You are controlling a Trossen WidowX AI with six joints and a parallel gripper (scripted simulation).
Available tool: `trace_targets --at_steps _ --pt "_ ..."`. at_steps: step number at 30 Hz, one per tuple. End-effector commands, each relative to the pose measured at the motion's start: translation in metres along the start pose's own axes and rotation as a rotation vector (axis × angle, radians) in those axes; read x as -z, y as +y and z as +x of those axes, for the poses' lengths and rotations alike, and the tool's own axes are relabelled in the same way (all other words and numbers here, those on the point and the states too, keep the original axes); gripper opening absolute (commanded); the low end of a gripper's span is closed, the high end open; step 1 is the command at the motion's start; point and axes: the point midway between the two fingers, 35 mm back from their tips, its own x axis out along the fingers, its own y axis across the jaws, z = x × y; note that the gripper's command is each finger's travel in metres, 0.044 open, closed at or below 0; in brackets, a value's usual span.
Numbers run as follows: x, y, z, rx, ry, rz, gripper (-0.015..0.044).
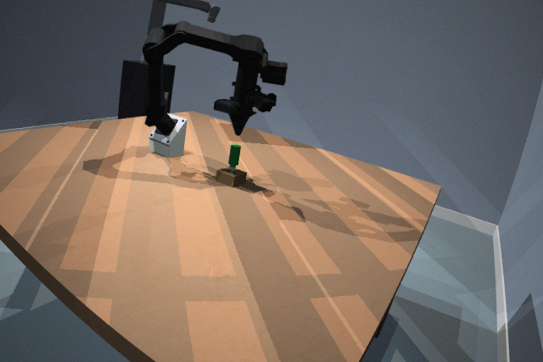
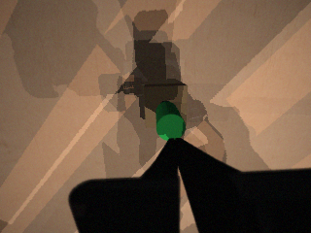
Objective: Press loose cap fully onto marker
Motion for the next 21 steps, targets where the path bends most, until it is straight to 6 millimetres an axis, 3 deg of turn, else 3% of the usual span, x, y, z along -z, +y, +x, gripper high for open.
trace_targets --at_steps 1,21 --pt "0.0 0.0 0.001 0.005 -0.002 0.017 0.0" --pt "0.0 -0.001 0.029 0.005 -0.002 0.018 0.0"
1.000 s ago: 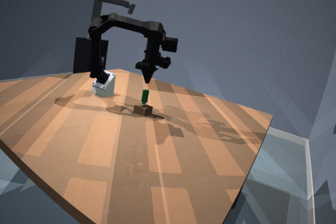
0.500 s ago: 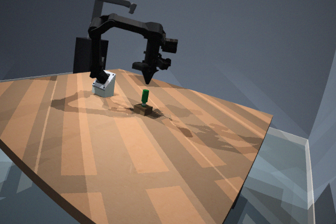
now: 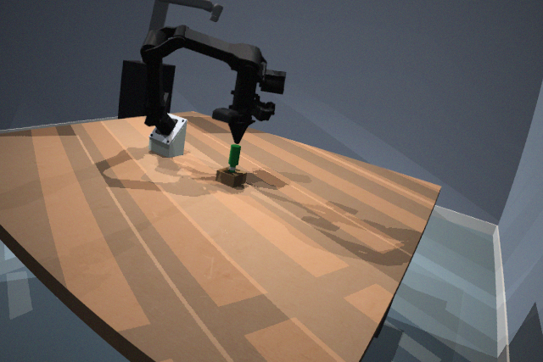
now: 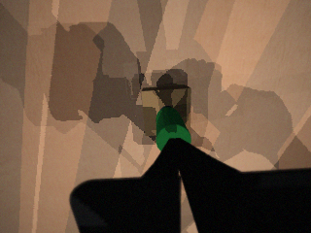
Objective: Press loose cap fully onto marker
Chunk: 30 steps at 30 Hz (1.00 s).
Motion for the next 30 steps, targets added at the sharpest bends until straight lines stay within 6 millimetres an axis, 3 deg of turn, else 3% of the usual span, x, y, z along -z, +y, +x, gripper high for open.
trace_targets --at_steps 1,9,16,23,27,30 --pt "0.002 0.0 0.007 0.006 0.0 -0.011 0.0" --pt "0.001 0.0 0.018 0.007 0.0 -0.011 0.0" --pt "-0.001 0.0 0.01 -0.001 -0.005 -0.003 0.0" --pt "0.001 0.001 -0.074 -0.007 -0.045 -0.092 0.0" --pt "0.001 0.001 -0.077 -0.007 -0.046 -0.095 0.0" --pt "0.001 0.001 -0.077 -0.007 -0.046 -0.095 0.0079"
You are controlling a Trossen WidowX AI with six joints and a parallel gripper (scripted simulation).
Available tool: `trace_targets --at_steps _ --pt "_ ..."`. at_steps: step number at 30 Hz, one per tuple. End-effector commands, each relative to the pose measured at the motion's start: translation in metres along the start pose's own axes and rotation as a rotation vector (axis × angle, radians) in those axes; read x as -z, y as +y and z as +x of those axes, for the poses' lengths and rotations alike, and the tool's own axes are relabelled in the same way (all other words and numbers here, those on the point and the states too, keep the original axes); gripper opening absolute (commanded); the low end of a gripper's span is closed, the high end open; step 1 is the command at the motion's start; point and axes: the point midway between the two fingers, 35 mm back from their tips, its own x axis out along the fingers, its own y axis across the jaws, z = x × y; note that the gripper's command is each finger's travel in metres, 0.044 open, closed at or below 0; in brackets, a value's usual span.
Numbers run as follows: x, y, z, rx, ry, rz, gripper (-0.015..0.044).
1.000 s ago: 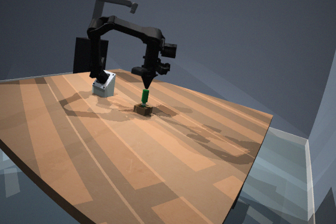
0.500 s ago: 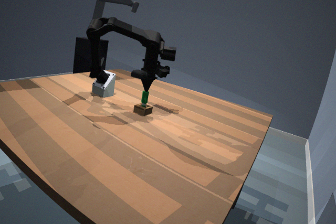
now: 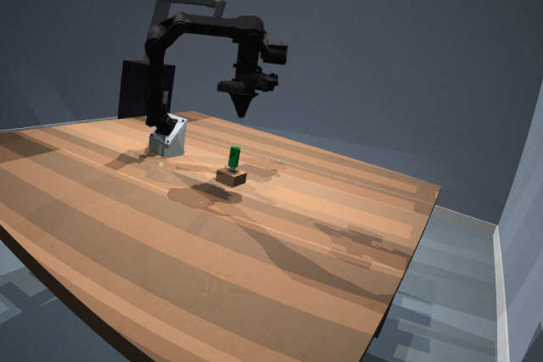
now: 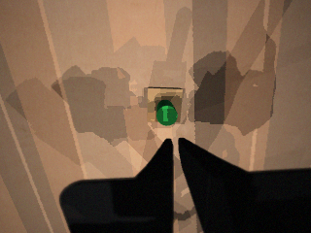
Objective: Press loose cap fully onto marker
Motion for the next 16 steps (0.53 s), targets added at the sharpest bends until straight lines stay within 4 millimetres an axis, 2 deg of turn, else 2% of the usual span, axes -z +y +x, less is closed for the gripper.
trace_targets --at_steps 1,13,14,16 --pt "-0.0005 -0.0011 -0.0021 -0.004 0.007 0.008 0.0105" --pt "-0.0005 -0.0011 -0.0021 -0.004 0.007 0.008 0.042" --pt "-0.0005 -0.0011 -0.0021 -0.004 0.007 0.008 0.044" --pt "-0.0005 -0.0011 -0.0021 -0.004 0.007 0.008 0.044"
